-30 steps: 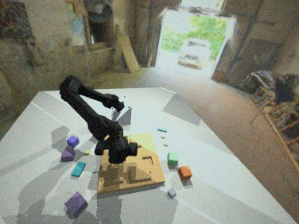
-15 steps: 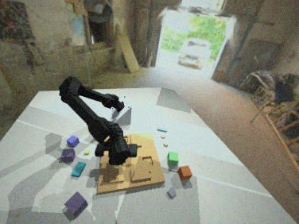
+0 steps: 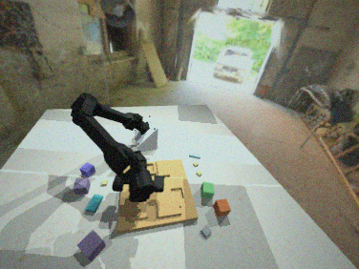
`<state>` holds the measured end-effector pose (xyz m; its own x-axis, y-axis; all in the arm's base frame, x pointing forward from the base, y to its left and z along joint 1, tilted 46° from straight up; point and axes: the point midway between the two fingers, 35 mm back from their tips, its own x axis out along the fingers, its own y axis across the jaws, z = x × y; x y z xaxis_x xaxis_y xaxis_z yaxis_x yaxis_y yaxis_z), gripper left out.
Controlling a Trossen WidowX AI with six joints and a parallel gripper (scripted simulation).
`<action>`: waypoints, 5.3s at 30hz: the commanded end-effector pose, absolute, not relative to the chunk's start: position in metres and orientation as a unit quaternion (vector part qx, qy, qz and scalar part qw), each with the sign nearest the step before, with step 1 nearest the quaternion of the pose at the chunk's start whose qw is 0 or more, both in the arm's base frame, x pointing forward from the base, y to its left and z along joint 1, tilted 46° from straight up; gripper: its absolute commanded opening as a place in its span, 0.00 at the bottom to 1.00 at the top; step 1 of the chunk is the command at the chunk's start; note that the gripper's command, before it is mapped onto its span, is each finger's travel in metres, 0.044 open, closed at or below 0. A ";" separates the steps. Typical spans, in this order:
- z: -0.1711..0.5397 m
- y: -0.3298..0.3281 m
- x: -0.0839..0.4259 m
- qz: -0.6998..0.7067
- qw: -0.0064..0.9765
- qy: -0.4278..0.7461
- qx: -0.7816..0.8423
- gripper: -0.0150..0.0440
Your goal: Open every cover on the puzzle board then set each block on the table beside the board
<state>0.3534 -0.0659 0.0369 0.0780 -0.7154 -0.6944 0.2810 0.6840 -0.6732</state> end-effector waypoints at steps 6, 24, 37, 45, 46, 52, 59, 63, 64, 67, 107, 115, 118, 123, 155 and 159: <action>0.039 -0.072 0.365 -0.352 0.706 0.584 -0.191 0.25; 0.044 -0.075 0.377 -0.352 0.706 0.584 -0.191 0.25; 0.044 -0.075 0.378 -0.352 0.706 0.584 -0.191 0.25; 0.042 -0.068 0.365 -0.345 0.699 0.595 -0.197 0.25; 0.042 -0.067 0.364 -0.345 0.699 0.594 -0.197 0.25; 0.042 -0.063 0.357 -0.347 0.701 0.592 -0.195 0.25; 0.041 -0.058 0.349 -0.349 0.703 0.588 -0.193 0.25; 0.040 -0.056 0.344 -0.350 0.705 0.587 -0.191 0.25; 0.040 -0.055 0.343 -0.350 0.705 0.586 -0.191 0.25; 0.040 -0.054 0.340 -0.351 0.706 0.585 -0.190 0.25; 0.035 -0.060 0.340 -0.350 0.705 0.586 -0.191 0.25; 0.032 -0.063 0.341 -0.351 0.706 0.585 -0.191 0.25; 0.032 -0.063 0.341 -0.351 0.706 0.585 -0.191 0.25; 0.032 -0.063 0.341 -0.351 0.706 0.585 -0.191 0.25; 0.044 -0.075 0.378 -0.352 0.706 0.584 -0.191 0.25; 0.044 -0.075 0.378 -0.352 0.706 0.584 -0.191 0.25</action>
